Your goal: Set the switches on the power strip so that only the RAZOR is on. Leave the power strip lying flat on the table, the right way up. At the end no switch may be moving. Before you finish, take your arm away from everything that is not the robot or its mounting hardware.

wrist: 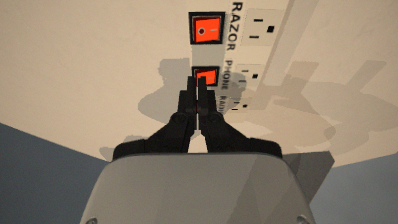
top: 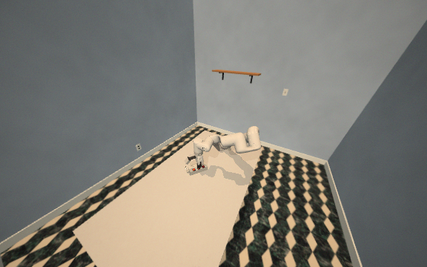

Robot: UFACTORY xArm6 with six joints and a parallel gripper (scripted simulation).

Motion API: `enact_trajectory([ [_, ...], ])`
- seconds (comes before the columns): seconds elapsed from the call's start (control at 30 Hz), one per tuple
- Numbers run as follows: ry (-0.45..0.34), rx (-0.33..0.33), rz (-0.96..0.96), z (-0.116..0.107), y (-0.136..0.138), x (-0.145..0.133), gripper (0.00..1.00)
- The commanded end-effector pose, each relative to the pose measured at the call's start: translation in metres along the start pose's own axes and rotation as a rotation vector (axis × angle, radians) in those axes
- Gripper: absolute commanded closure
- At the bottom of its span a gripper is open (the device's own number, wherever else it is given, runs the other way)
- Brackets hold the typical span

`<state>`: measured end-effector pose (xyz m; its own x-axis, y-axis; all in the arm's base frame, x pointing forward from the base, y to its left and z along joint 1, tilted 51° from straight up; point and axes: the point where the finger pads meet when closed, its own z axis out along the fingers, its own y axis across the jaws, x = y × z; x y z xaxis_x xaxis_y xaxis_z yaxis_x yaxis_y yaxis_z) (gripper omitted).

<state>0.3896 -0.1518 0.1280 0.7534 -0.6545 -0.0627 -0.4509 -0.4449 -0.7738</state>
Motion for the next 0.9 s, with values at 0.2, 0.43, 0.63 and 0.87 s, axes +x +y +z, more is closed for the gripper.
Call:
enact_trajectory([
  [0.2, 0.003, 0.0, -0.001, 0.0051, -0.0003, 0.0011, 1.0],
  [0.43, 0.003, 0.0, -0.001, 0.0066, -0.0003, 0.0011, 1.0],
  [0.63, 0.003, 0.0, -0.001, 0.0067, -0.0003, 0.0011, 1.0],
  [0.87, 0.003, 0.0, -0.001, 0.0067, -0.0003, 0.0011, 1.0],
])
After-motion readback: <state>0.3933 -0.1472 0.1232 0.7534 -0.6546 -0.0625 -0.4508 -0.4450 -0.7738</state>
